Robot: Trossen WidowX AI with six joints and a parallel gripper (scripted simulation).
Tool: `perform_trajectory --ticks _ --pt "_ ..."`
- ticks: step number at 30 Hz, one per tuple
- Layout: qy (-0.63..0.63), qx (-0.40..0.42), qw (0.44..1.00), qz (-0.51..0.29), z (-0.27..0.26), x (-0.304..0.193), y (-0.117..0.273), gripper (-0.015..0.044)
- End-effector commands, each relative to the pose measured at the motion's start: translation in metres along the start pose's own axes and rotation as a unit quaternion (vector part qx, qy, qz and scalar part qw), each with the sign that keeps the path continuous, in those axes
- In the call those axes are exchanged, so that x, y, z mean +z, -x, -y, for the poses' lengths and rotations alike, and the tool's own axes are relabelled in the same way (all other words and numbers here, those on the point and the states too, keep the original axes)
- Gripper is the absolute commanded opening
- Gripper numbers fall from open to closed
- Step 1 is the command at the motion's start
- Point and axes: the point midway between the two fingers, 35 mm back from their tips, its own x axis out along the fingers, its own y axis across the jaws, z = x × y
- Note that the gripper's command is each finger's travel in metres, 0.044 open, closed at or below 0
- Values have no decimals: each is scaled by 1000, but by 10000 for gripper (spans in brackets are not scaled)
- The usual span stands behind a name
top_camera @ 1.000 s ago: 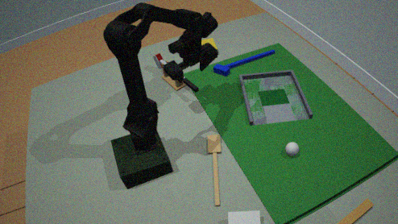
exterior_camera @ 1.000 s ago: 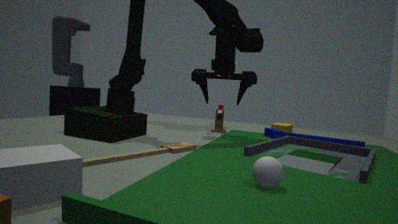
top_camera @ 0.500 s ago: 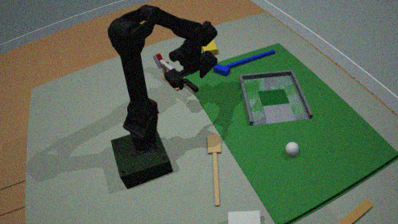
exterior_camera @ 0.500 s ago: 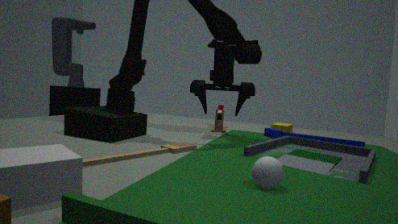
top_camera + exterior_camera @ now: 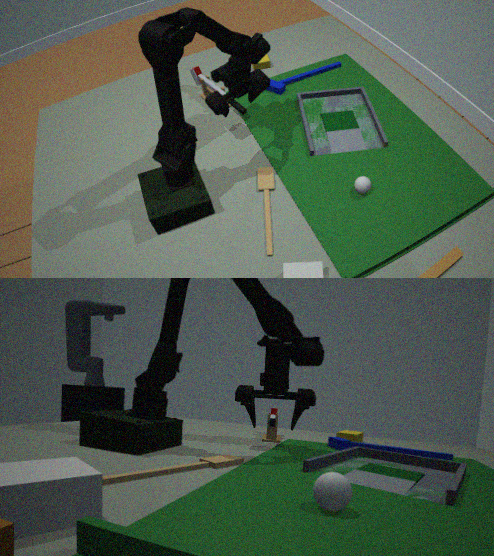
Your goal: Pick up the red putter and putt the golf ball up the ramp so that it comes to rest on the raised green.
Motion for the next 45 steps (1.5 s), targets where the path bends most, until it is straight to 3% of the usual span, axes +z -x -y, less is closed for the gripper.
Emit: perform_trajectory --ticks 1,11,27,36,45 --pt "-1 4 1000 -3 -2 -4 -9 440" --pt "-1 4 1000 -3 -2 -6 -17 440" --pt "-2 2 1000 -1 -1 -4 -14 20" --pt "-2 2 1000 -1 0 -2 -9 0" --pt "-2 2 1000 -1 4 14 45 0"
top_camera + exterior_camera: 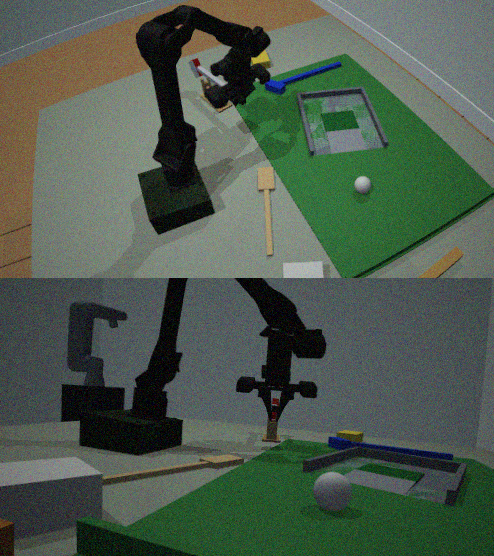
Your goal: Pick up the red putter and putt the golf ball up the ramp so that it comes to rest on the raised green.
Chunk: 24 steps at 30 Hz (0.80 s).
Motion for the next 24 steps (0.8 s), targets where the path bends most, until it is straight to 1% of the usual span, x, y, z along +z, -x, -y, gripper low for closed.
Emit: perform_trajectory --ticks 1,6,10,11,12,24 --pt "0 -6 1000 5 2 10 32 0" --pt "0 -6 1000 5 -2 17 61 0" --pt "0 -6 1000 5 -3 17 63 0" --pt "0 -7 1000 3 -1 14 55 0" --pt "-7 -8 1000 2 0 11 56 0" --pt "-161 -30 986 -19 14 -47 71 0"
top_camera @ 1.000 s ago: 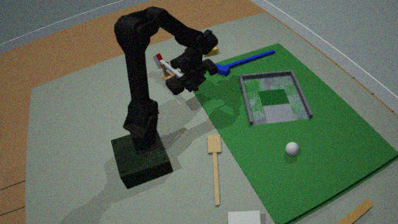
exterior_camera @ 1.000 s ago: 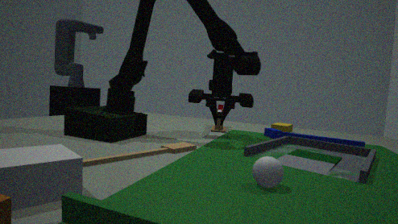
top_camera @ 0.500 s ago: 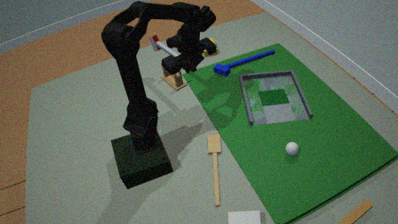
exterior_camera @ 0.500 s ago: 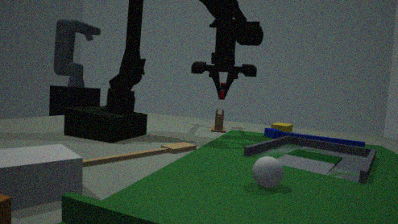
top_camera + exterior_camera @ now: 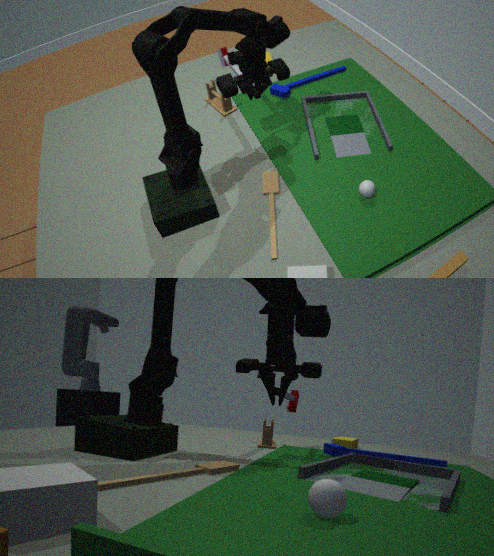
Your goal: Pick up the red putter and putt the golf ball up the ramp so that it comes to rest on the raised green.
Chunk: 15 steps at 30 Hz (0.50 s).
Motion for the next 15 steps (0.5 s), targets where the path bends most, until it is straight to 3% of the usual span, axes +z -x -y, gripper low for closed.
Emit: perform_trajectory --ticks 1,15 --pt "-60 -9 998 -6 9 -21 6 0" --pt "-241 -33 970 -27 23 -86 23 0"
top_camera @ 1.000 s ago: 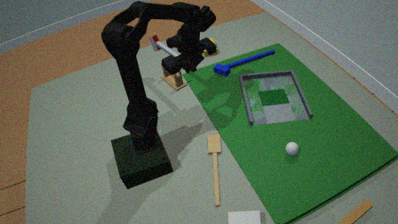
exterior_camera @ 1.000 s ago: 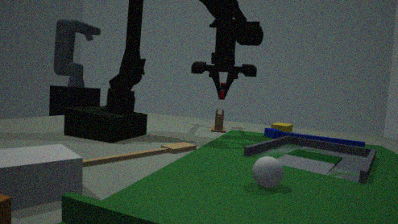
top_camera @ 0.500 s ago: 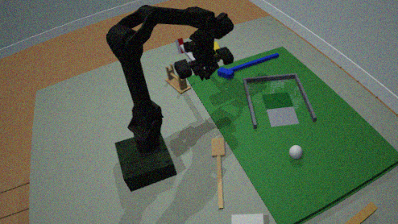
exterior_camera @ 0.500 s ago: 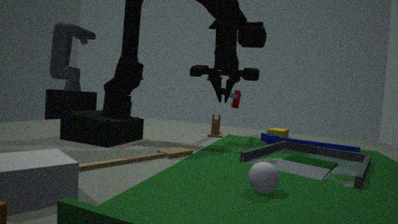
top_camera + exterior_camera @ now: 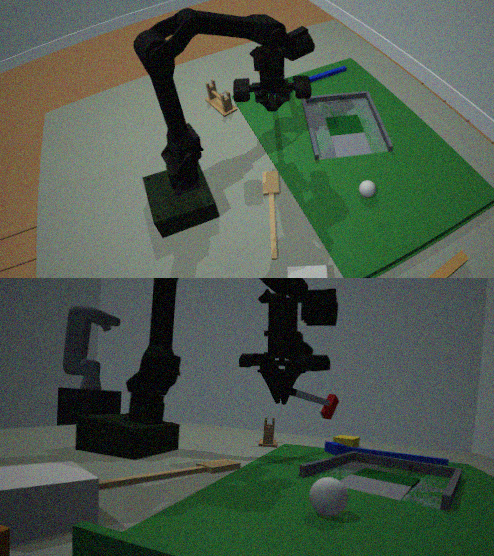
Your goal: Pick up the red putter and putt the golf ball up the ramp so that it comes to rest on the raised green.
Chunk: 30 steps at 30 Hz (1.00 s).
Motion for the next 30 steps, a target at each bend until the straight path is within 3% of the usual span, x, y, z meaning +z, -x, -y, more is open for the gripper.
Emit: perform_trajectory --ticks 1,15,30 --pt "-62 -9 998 -5 11 -19 5 0" --pt "-241 -33 970 -23 35 -83 21 0" --pt "-424 -58 903 -37 41 -154 40 0"
